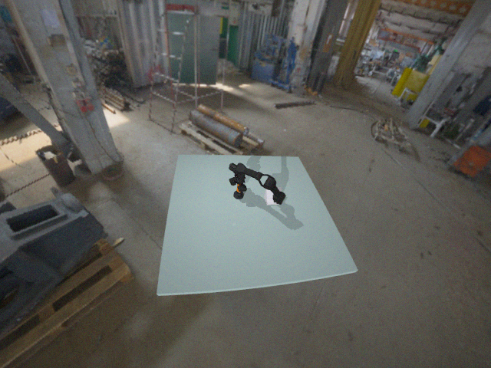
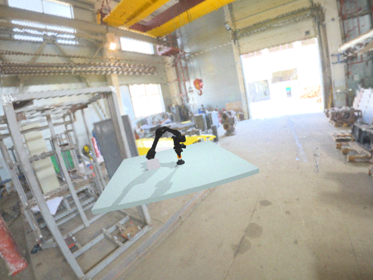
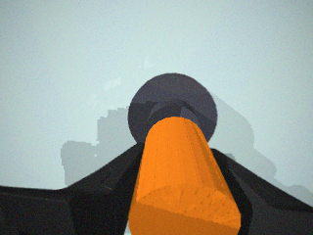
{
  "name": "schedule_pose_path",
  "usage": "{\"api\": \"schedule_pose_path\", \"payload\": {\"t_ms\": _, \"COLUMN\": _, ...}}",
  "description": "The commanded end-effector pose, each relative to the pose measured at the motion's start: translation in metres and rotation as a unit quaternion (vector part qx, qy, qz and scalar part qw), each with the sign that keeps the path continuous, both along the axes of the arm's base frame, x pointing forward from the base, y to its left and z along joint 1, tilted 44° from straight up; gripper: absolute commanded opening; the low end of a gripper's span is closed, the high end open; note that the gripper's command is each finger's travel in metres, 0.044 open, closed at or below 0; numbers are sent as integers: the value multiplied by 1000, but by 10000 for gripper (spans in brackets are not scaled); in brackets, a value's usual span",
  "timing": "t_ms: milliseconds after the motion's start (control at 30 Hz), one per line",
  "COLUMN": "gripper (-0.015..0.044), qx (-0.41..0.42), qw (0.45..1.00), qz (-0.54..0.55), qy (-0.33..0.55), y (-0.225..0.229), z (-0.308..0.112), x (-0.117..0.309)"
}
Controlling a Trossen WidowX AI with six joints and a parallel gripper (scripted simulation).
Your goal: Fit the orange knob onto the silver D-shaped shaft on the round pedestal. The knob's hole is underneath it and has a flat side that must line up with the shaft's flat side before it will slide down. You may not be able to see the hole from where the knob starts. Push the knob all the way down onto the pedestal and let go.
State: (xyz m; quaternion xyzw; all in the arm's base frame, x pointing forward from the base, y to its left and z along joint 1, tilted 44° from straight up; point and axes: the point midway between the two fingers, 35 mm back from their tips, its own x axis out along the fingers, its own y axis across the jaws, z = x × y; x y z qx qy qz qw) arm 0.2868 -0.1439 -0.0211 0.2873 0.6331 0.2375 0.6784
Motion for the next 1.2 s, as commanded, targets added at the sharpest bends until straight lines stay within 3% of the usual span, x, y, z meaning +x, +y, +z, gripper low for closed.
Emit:
{"api": "schedule_pose_path", "payload": {"t_ms": 0, "gripper": 0, "qx": -3, "qw": 1000, "qz": -1, "qy": -3, "y": -2, "z": 1, "x": 1}}
{"api": "schedule_pose_path", "payload": {"t_ms": 1167, "gripper": 0, "qx": 1, "qw": 999, "qz": -32, "qy": 27, "y": -2, "z": 2, "x": 1}}
